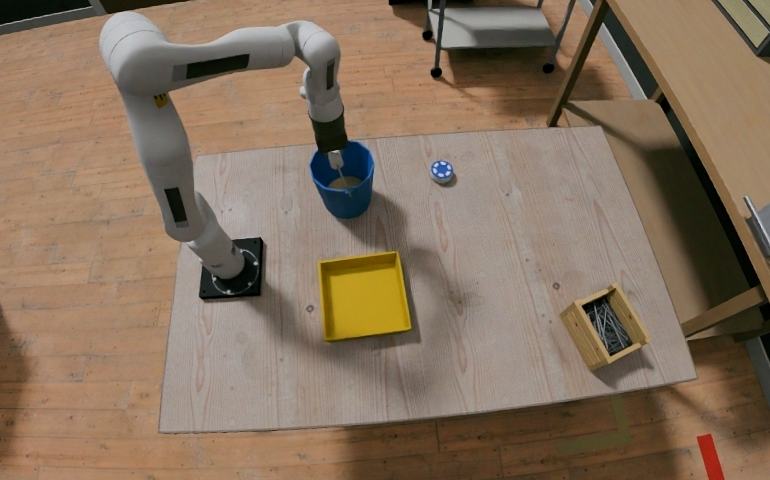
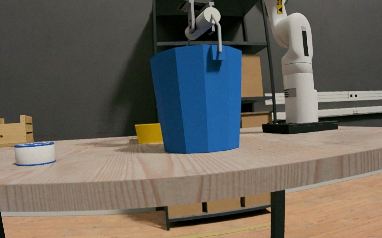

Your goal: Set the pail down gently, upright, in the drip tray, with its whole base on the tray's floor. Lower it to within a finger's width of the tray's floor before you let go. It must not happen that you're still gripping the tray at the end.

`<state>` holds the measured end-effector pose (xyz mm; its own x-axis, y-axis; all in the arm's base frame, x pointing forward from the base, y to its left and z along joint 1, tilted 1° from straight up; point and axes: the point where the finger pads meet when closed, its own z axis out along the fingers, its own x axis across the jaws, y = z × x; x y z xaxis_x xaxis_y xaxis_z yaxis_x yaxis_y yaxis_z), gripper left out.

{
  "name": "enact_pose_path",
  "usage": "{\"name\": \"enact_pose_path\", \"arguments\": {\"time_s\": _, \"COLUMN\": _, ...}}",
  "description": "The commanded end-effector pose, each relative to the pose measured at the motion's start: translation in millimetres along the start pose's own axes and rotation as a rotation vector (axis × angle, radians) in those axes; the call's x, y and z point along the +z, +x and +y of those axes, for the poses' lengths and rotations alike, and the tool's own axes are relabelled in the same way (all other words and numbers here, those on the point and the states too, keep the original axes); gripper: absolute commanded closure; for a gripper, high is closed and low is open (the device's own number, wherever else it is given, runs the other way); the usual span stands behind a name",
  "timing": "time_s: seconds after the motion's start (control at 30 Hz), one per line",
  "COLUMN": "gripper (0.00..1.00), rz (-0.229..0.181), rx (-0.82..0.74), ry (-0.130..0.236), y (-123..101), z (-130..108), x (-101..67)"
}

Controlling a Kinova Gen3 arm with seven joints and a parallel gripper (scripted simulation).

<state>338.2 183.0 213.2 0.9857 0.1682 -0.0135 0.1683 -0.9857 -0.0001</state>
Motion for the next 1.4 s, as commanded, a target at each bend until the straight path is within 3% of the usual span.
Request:
{"name": "enact_pose_path", "arguments": {"time_s": 0.0, "gripper": 1.0, "rz": 0.003, "rx": 0.006, "ry": -0.003, "y": 1.2, "z": 1.0, "x": 2.2}}
{"name": "enact_pose_path", "arguments": {"time_s": 1.37, "gripper": 1.0, "rz": 0.002, "rx": 0.007, "ry": -0.005, "y": 0.8, "z": 1.7, "x": -5.3}}
